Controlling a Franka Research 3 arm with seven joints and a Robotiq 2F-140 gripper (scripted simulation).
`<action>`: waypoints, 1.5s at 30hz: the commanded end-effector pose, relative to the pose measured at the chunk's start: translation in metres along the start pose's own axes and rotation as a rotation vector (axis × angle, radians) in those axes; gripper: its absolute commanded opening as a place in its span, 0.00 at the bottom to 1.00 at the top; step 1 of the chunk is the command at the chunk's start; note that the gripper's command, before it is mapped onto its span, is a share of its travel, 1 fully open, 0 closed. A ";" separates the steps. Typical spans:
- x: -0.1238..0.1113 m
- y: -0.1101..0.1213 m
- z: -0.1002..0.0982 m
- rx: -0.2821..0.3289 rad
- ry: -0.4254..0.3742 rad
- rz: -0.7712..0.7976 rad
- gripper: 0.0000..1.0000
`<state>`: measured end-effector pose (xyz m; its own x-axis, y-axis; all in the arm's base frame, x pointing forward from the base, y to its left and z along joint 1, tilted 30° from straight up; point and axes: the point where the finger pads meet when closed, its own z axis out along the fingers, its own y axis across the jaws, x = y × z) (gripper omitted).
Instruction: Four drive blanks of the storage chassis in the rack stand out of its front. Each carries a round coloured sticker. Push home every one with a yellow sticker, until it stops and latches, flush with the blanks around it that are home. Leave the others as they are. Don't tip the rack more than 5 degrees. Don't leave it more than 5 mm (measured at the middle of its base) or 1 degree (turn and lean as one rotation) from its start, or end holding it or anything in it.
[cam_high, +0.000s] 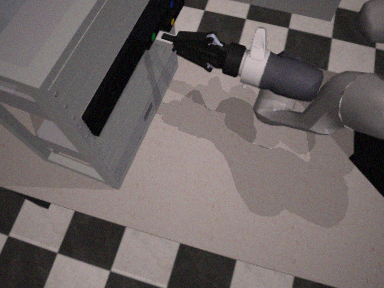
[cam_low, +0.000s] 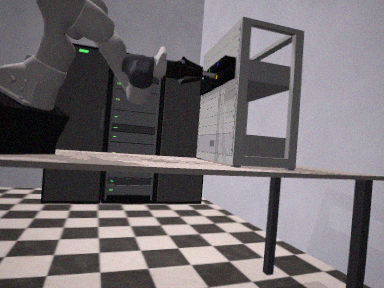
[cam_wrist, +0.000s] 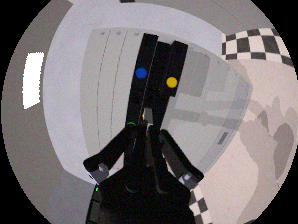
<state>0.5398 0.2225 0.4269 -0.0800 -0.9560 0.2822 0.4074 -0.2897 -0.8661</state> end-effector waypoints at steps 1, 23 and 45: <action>-0.004 -0.001 0.001 0.000 -0.007 0.005 0.00; -0.005 -0.001 0.005 0.000 -0.007 0.005 0.00; -0.005 -0.001 0.010 0.000 -0.007 0.005 0.00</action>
<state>0.5475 0.2237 0.4303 -0.0807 -0.9559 0.2824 0.4070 -0.2902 -0.8661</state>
